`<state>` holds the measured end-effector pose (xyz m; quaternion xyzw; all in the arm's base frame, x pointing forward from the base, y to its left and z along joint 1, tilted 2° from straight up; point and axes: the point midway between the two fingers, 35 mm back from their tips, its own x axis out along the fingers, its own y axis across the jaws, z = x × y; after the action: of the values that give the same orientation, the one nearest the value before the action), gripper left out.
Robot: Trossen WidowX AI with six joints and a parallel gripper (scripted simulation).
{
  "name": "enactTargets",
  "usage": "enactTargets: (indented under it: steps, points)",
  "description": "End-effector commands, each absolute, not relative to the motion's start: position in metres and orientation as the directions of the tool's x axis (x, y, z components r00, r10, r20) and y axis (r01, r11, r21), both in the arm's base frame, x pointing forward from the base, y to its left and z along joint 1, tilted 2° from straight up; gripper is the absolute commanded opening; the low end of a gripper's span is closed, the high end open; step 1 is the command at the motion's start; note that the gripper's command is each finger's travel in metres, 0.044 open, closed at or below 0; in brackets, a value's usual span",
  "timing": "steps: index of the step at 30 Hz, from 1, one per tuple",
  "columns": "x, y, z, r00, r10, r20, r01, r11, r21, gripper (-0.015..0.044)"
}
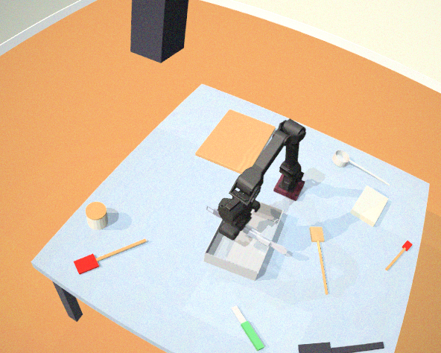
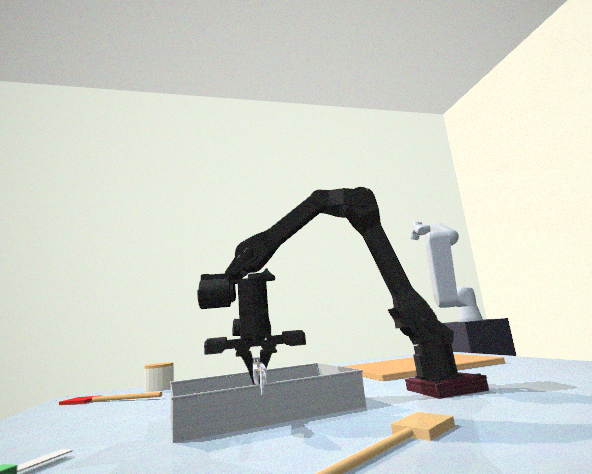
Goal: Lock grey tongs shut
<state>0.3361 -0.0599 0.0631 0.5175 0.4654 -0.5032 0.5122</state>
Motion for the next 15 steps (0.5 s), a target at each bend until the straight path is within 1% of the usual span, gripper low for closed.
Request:
enactTargets:
  steps: [1, 4, 7, 15]
  points:
    - [0.336, -0.06, 0.063, 0.061, -0.034, -0.998, 0.997, -0.042, 0.063, -0.015]
    - [0.337, -0.06, 0.065, 0.061, -0.034, -0.998, 0.997, -0.042, 0.063, -0.015]
    - [0.339, -0.06, 0.084, 0.062, -0.033, -0.998, 0.997, -0.042, 0.063, -0.015]
    - [0.331, -0.057, 0.182, 0.061, -0.027, -0.998, 0.997, -0.04, 0.062, -0.015]
